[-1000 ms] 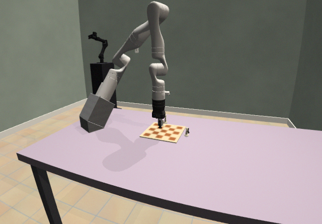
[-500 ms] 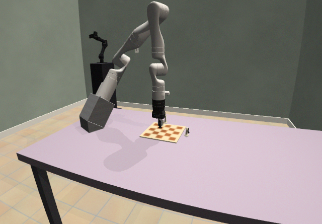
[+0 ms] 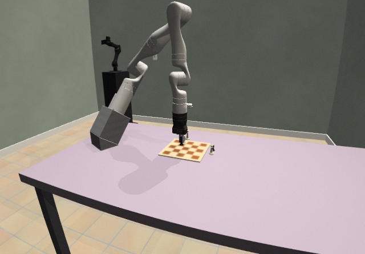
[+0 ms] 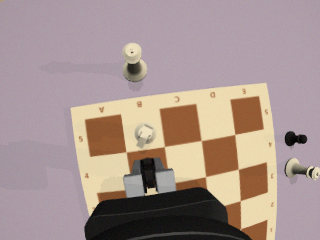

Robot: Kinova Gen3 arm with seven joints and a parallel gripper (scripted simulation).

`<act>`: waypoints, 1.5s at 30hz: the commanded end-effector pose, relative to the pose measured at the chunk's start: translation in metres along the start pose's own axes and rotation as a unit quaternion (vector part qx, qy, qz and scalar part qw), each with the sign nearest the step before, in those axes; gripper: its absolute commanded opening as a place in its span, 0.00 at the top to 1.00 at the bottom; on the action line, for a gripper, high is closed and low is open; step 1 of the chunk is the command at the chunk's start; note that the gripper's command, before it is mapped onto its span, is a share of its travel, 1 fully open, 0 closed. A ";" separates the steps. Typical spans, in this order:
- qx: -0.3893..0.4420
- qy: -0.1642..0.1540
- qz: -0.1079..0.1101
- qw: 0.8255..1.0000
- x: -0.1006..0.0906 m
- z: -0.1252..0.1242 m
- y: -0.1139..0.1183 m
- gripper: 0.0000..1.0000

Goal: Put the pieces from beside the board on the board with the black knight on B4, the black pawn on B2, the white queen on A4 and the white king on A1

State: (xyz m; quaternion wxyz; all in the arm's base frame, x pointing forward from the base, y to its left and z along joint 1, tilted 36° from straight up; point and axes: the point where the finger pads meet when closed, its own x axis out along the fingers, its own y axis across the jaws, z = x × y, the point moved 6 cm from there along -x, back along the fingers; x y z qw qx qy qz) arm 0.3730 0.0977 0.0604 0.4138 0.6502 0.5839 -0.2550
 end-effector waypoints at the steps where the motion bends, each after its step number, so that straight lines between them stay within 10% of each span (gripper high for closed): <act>1: -0.007 -0.001 0.003 1.000 0.001 -0.001 0.002 0.85; 7: -0.007 -0.001 0.003 1.000 0.001 -0.001 0.002 0.56; 11: -0.007 -0.001 0.003 1.000 0.001 -0.001 0.002 0.56; 15: -0.007 -0.001 0.003 1.000 0.001 -0.001 0.002 0.27; 30: -0.007 0.001 0.001 1.000 -0.002 -0.002 0.001 0.27; 45: -0.005 0.001 0.002 1.000 -0.052 0.000 0.001 0.27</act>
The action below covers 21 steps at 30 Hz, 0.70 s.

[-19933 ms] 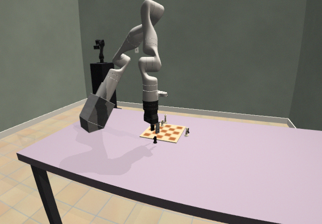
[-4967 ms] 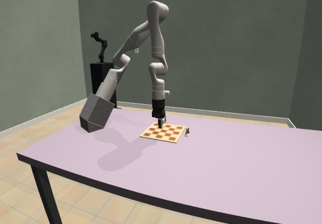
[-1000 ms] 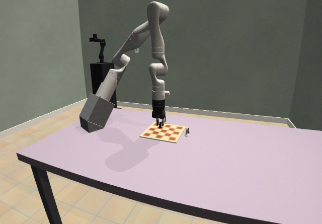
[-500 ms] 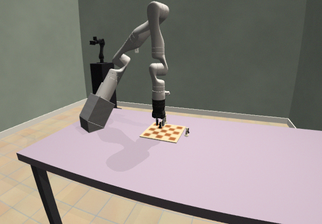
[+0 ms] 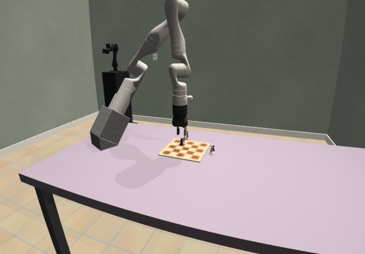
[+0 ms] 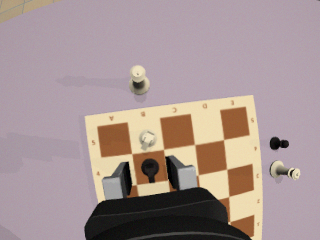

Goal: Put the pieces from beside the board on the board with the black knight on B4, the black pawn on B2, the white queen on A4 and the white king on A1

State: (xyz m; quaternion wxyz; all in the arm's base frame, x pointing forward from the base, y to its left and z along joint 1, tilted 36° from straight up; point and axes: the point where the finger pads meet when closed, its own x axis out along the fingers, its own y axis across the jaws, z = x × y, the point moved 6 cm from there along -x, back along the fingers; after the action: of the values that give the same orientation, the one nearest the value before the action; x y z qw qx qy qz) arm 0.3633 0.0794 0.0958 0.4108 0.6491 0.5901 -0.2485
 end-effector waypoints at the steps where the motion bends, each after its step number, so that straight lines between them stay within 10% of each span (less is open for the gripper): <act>1: -0.002 -0.007 0.005 1.000 -0.016 0.004 0.003 0.27; 18: -0.004 -0.006 0.004 1.000 -0.049 0.002 0.003 0.27; 19: -0.004 -0.006 0.004 1.000 -0.049 0.002 0.003 0.00; 21: -0.004 -0.006 0.004 1.000 -0.049 0.002 0.003 0.00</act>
State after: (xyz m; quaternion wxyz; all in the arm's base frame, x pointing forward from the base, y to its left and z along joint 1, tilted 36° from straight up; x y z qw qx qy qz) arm 0.3562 0.0536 0.1340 0.4168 0.6478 0.5876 -0.2475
